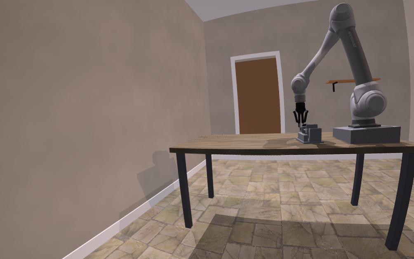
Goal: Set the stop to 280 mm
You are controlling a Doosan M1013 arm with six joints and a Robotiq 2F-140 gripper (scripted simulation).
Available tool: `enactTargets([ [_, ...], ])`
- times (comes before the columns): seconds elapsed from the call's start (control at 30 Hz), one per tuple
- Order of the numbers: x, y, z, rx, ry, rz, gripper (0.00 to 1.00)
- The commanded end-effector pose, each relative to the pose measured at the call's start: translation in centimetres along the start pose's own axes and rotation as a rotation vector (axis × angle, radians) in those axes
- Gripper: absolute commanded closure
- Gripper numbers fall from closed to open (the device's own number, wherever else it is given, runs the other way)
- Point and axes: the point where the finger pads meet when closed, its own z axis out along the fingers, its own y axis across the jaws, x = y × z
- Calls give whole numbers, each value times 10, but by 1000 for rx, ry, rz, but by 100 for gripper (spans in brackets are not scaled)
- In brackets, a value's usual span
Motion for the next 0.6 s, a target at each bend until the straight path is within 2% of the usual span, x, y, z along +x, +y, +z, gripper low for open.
enactTargets([
  [0.0,0,0,-2,0,0,0,96],
  [0.57,0,0,-8,0,0,0,96],
])
